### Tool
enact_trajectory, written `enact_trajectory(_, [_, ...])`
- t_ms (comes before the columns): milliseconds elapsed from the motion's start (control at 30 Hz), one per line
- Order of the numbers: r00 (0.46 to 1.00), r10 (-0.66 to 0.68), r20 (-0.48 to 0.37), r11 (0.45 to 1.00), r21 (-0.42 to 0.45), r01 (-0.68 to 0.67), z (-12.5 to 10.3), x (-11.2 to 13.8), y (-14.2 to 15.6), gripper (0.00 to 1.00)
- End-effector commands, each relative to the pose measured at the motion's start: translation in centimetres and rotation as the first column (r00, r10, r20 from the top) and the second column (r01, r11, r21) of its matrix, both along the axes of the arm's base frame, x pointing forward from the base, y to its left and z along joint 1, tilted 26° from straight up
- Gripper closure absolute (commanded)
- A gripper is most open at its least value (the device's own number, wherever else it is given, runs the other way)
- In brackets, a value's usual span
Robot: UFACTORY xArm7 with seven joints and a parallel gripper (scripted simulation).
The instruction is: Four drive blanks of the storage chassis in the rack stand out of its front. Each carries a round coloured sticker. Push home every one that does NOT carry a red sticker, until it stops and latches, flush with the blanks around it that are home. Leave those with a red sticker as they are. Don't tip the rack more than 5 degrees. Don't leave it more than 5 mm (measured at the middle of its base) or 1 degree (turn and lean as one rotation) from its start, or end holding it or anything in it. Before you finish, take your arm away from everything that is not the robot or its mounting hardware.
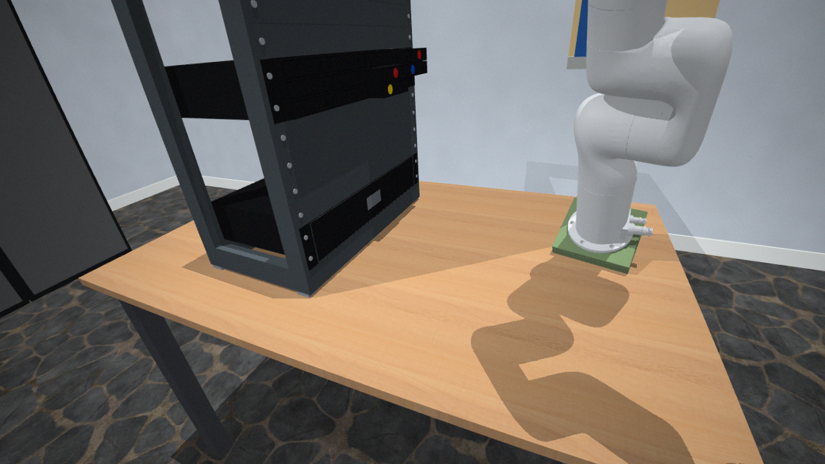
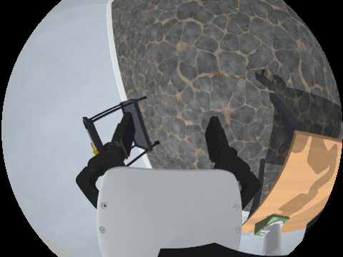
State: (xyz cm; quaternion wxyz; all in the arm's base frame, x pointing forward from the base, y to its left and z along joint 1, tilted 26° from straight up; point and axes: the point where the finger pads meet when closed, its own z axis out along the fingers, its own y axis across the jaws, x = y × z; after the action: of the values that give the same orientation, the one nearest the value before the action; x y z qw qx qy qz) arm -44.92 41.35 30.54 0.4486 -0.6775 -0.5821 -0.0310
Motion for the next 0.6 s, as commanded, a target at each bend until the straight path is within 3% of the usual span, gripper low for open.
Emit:
enact_trajectory(0, [0.997, 0.071, -0.005, 0.997, 0.000, -0.071, -0.1, -1.9, -2.6, 0.00])
enact_trajectory(467, [0.929, 0.369, -0.013, 0.929, -0.020, -0.369, -1.9, -7.7, -15.2, 0.00])
enact_trajectory(533, [0.929, 0.369, -0.013, 0.929, -0.020, -0.369, -1.9, -7.7, -15.2, 0.00])
enact_trajectory(567, [0.917, 0.398, -0.014, 0.917, -0.023, -0.398, -2.1, -8.1, -16.5, 0.00])
